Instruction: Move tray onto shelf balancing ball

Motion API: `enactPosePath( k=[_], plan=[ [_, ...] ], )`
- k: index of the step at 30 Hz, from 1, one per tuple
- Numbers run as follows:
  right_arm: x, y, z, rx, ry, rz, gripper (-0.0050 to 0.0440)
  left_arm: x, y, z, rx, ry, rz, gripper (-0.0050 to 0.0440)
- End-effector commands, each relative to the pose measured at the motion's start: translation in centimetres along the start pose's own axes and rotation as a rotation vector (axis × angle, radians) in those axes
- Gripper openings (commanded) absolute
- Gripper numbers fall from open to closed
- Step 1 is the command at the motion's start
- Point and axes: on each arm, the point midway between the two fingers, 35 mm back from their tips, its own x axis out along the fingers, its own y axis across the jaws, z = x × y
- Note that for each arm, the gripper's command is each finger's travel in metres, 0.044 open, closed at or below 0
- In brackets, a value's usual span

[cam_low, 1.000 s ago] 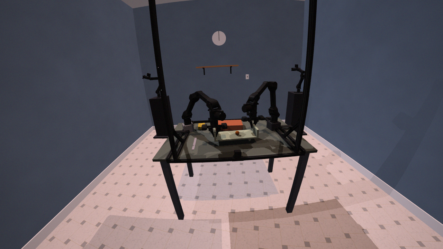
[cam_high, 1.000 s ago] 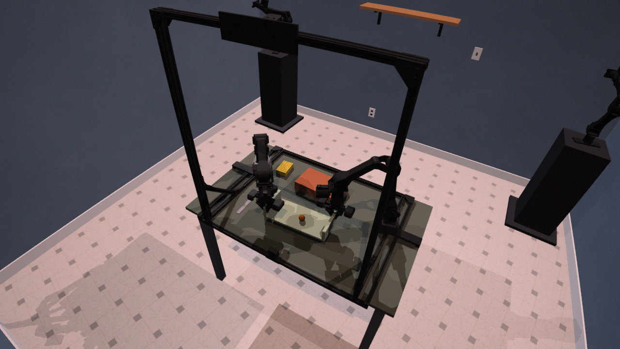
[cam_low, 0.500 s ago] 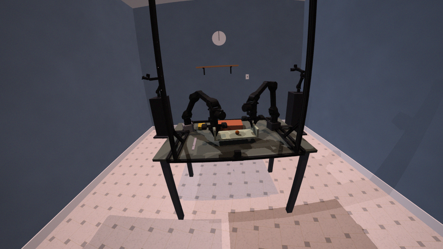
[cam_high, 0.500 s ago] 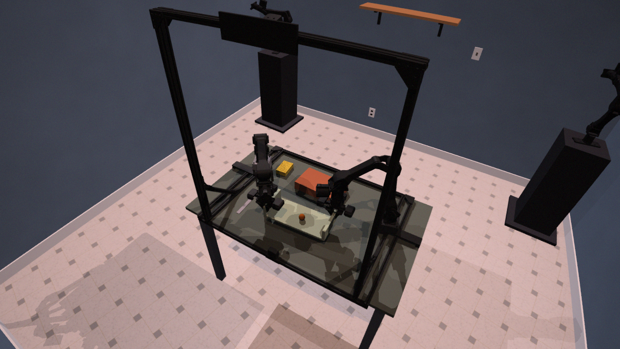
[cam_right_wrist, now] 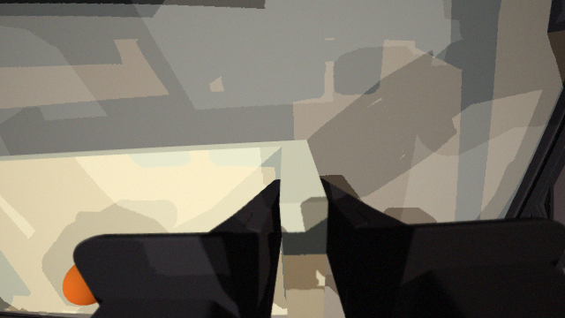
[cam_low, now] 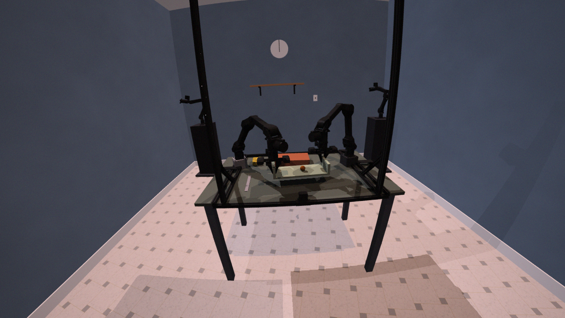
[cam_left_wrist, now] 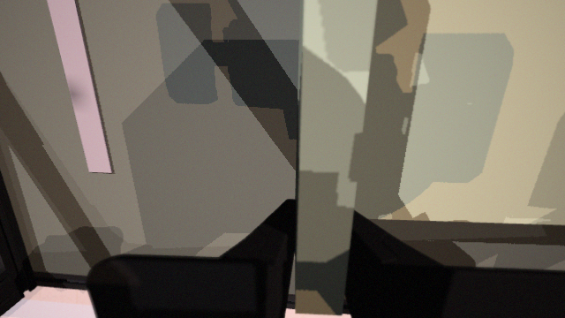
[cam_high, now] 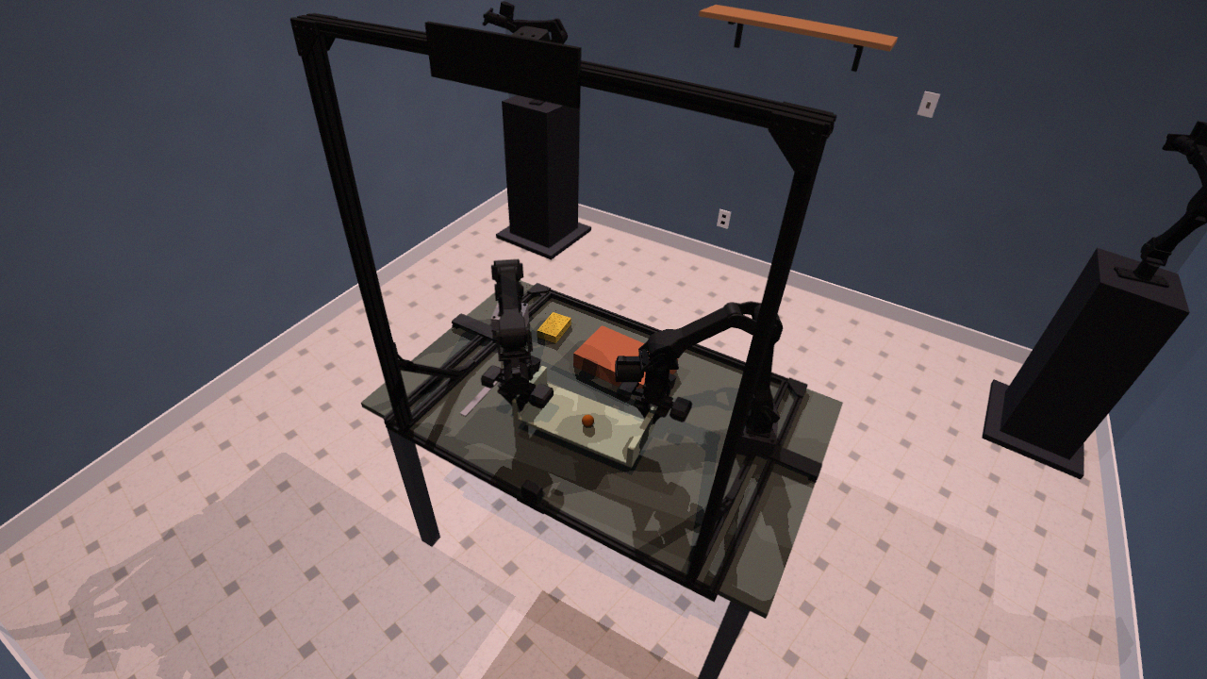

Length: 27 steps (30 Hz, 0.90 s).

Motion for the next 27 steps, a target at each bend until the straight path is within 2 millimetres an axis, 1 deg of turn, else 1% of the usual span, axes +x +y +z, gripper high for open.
enactPosePath(
  k=[1,6,27],
  plan=[
    [-0.46,0.04,-0.16,-0.001,0.015,0.005,0.002,-0.75,0.04,-0.2,-0.001,0.018,0.001,0.002],
    [-0.96,0.04,-0.16,-0.001,0.015,0.005,0.002,-1.17,0.04,-0.2,-0.001,0.018,0.001,0.002],
    [-1.19,0.04,-0.14,-0.001,0.012,0.005,0.002,-1.45,0.04,-0.18,-0.001,0.015,0.001,0.002]
  ],
)
